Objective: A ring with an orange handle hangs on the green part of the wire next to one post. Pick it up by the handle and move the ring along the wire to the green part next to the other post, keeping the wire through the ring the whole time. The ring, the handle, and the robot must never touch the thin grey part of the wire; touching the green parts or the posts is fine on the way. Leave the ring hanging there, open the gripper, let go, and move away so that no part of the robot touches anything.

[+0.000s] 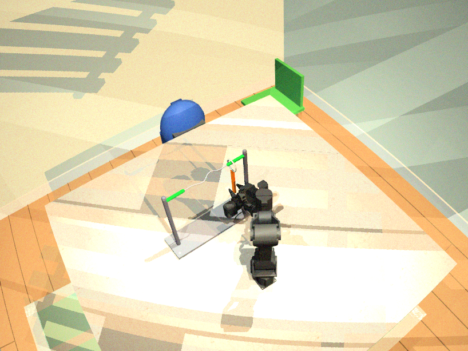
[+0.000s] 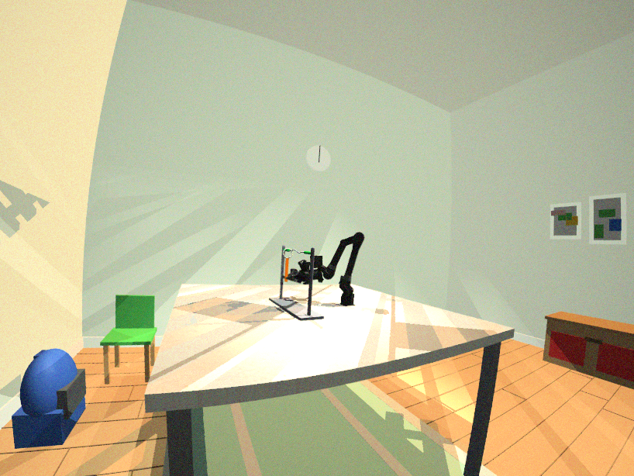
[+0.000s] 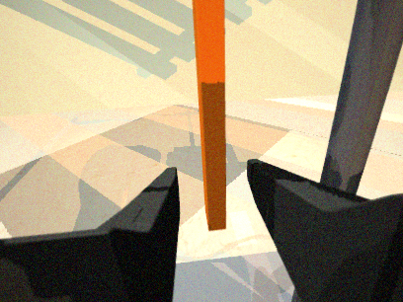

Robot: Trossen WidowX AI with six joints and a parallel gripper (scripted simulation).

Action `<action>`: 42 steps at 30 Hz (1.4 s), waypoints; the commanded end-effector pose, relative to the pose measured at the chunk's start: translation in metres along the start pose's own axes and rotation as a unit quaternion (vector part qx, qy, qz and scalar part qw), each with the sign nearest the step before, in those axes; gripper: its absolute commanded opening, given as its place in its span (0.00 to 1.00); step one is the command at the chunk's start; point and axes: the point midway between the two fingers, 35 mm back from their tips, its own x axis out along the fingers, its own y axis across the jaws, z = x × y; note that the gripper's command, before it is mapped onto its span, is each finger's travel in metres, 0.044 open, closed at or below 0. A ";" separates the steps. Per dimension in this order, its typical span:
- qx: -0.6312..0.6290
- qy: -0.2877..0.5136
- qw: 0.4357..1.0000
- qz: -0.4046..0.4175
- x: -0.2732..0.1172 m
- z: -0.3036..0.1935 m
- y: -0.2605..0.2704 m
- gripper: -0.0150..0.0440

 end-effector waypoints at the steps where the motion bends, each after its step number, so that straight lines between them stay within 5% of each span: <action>1: 0.000 -0.002 1.000 -0.002 0.006 0.001 -0.001 0.53; 34: 0.001 -0.004 1.000 -0.002 0.030 -0.001 0.003 0.53; 42: 0.000 -0.003 1.000 0.000 0.030 -0.002 0.003 0.24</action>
